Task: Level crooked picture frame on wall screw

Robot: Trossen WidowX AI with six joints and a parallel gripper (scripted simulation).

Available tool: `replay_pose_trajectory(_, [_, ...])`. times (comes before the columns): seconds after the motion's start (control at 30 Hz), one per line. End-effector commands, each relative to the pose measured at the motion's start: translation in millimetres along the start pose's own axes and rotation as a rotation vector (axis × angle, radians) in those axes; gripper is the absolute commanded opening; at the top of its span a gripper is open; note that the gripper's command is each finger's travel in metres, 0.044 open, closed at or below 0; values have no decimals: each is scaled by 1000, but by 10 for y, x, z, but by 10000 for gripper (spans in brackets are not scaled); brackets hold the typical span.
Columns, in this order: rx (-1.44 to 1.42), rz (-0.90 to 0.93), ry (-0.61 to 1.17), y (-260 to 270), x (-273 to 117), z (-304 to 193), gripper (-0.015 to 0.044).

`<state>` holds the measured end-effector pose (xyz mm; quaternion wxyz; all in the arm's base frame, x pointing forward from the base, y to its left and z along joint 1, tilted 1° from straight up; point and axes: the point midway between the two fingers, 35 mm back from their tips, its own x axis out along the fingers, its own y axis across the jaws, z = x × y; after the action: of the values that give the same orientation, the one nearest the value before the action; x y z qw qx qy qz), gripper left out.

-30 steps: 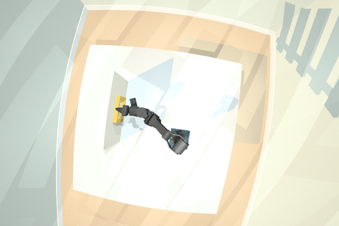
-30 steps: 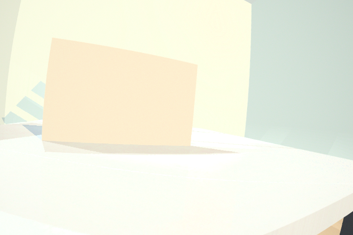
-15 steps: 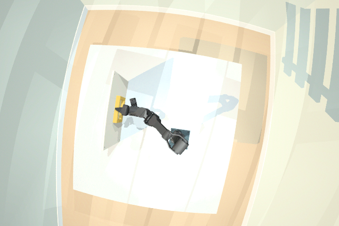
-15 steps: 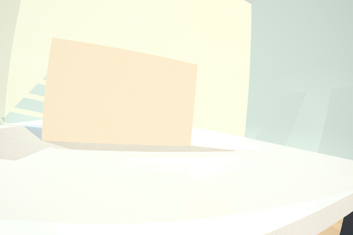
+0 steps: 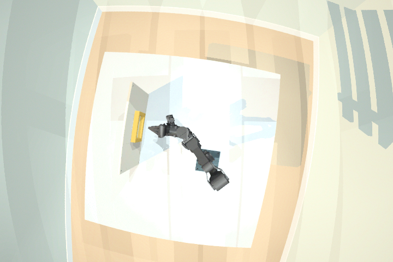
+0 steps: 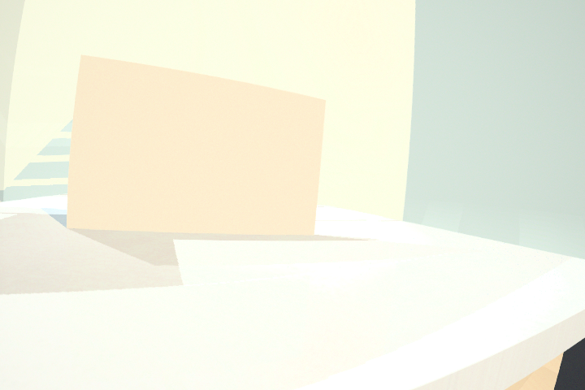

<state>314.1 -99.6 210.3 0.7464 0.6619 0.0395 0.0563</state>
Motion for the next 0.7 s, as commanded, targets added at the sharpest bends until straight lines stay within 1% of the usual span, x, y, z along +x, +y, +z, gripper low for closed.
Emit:
replay_pose_trajectory(0.0, [-21, -3, 8, -39, -153, -47, 260])
replay_pose_trajectory(0.07, [-11, -2, 2, -11, -85, -14, 260])
replay_pose_trajectory(0.1, [-23, -3, 3, 10, -132, -3, 260])
replay_pose_trajectory(0.3, [-165, -8, 7, 220, -675, -5, 260])
replay_pose_trajectory(0.5, [-305, -11, 11, 347, -1131, -211, 260])
replay_pose_trajectory(0.67, [-320, -11, 11, 356, -1173, -245, 260])
